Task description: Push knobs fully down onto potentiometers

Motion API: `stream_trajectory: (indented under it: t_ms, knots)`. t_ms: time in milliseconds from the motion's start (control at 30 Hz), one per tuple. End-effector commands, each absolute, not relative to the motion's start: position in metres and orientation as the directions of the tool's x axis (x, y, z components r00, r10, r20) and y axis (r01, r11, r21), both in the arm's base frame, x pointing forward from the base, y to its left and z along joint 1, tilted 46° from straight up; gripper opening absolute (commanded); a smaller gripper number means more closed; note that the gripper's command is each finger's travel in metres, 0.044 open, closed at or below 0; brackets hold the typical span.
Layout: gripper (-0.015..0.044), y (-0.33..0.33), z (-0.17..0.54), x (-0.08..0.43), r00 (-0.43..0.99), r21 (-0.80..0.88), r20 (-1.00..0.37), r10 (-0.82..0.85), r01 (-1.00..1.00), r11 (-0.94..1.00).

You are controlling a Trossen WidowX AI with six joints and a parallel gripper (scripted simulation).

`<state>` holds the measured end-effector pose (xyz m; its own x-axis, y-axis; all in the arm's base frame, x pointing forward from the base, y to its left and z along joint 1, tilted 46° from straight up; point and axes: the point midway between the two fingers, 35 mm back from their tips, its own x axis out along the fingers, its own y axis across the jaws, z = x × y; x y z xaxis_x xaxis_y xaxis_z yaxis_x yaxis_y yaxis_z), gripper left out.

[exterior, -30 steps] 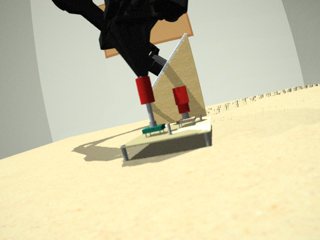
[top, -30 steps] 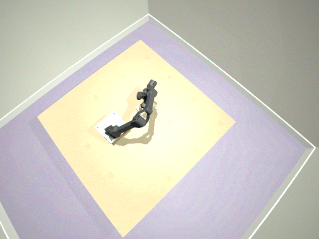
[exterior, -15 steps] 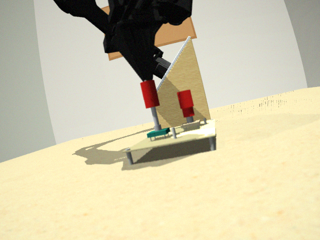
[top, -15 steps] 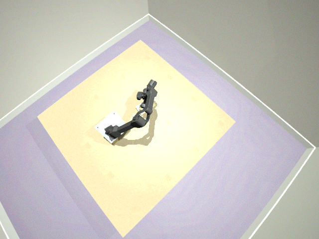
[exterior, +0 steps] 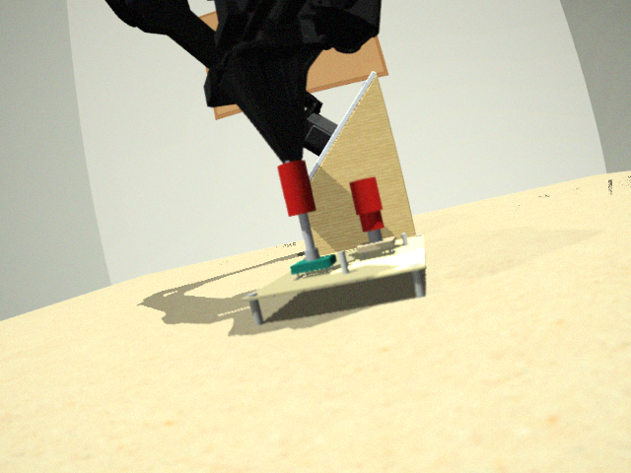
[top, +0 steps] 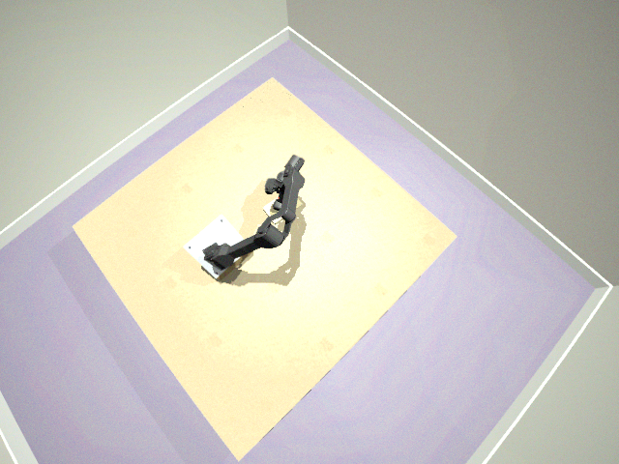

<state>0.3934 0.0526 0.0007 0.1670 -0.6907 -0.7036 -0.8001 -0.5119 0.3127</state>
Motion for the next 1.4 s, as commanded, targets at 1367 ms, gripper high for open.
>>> stream_trajectory:
  t_ms: [1367]
  knots:
    - [0.0,0.033,-0.015,0.398,0.16,0.311,-0.701,-0.694,-0.808,-0.501]
